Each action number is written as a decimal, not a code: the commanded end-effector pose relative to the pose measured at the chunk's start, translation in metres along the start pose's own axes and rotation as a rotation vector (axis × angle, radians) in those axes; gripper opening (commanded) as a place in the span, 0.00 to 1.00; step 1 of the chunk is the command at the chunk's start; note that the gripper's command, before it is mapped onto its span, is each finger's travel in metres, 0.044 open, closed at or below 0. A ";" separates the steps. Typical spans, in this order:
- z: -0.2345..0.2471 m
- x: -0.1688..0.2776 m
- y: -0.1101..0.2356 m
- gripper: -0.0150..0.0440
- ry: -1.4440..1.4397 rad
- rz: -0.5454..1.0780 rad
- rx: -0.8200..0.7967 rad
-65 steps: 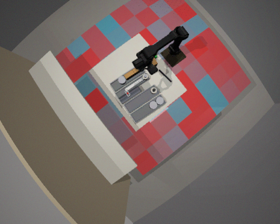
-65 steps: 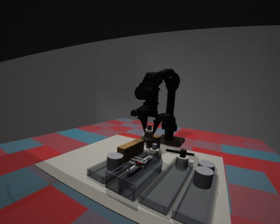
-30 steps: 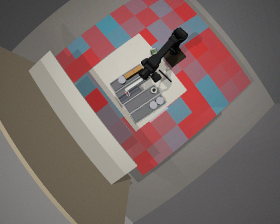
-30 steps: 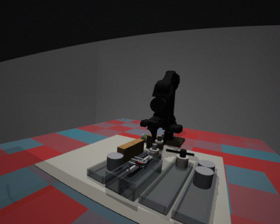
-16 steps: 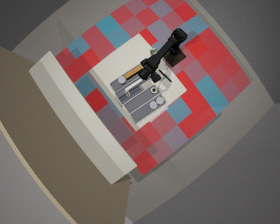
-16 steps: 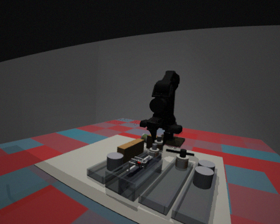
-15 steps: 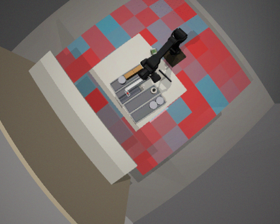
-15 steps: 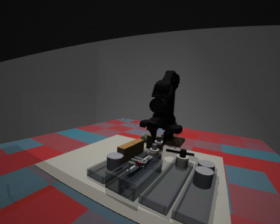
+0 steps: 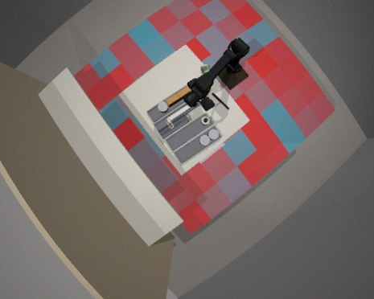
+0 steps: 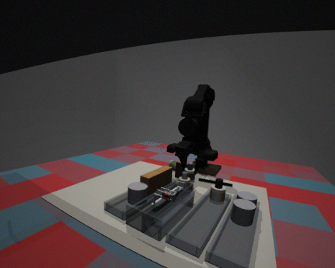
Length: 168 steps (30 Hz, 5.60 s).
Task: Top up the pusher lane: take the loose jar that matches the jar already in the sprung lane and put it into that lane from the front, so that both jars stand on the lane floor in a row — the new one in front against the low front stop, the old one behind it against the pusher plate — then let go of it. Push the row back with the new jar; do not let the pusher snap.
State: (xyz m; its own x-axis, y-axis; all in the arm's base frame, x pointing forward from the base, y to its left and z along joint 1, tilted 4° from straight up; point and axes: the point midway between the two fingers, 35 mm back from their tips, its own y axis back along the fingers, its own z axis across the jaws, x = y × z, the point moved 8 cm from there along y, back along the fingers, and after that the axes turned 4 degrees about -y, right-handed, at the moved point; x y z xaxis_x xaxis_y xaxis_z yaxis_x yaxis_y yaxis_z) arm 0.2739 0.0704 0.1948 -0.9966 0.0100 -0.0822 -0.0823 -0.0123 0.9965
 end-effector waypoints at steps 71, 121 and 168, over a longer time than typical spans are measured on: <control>0.002 -0.032 0.006 0.25 0.000 -0.023 -0.002; 0.003 -0.048 0.010 0.25 0.000 -0.025 -0.002; 0.003 -0.051 0.008 0.25 0.000 -0.025 -0.002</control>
State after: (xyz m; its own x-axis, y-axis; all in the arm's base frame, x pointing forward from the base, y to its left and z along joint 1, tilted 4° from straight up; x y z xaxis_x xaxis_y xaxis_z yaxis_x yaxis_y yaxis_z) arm 0.3201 0.0726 0.2033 -0.9966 0.0122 -0.0811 -0.0813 -0.0104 0.9966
